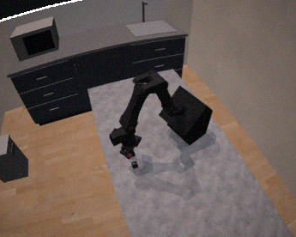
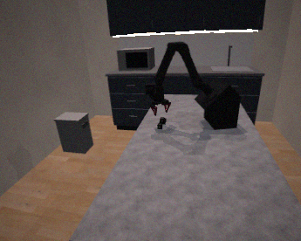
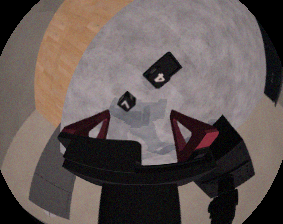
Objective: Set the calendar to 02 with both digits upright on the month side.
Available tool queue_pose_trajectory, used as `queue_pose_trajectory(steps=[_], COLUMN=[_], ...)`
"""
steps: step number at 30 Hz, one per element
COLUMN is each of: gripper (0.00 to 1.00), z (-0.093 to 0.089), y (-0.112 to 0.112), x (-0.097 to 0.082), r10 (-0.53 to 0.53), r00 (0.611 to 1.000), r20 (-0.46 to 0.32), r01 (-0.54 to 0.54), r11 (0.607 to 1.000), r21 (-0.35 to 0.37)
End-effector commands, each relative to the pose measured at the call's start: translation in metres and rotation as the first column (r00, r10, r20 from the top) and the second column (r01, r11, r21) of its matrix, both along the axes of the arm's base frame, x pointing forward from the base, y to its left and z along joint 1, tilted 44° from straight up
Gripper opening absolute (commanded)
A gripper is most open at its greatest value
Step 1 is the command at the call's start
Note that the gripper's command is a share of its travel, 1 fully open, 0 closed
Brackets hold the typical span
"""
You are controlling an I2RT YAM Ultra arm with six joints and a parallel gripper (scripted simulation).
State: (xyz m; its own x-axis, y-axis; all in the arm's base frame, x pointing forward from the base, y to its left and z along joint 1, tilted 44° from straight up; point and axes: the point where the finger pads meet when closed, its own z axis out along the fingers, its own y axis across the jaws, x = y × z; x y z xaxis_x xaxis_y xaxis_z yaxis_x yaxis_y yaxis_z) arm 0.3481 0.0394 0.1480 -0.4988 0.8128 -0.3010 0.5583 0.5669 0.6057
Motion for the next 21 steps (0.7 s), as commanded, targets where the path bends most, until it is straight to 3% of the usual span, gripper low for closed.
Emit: queue_pose_trajectory(steps=[1,4,6,10,13,19,21], gripper=[1.0,1.0,1.0,1.0,1.0,1.0,1.0], z=[0.007,0.007,0.008,0.008,0.009,0.01,0.01], y=[0.001,0.001,0.009,0.017,0.022,0.035,0.035], x=[0.004,0.004,0.005,0.006,0.007,0.008,0.008], r10=[-0.153,-0.157,-0.247,-0.328,-0.371,-0.482,-0.482], r00=[0.988,0.988,0.968,0.942,0.923,0.858,0.858], r20=[-0.01,-0.011,-0.043,-0.079,-0.103,-0.181,-0.181], r01=[0.153,0.157,0.251,0.336,0.384,0.51,0.51], r11=[0.982,0.981,0.947,0.901,0.868,0.75,0.75], r21=[0.113,0.116,0.2,0.275,0.316,0.422,0.422])
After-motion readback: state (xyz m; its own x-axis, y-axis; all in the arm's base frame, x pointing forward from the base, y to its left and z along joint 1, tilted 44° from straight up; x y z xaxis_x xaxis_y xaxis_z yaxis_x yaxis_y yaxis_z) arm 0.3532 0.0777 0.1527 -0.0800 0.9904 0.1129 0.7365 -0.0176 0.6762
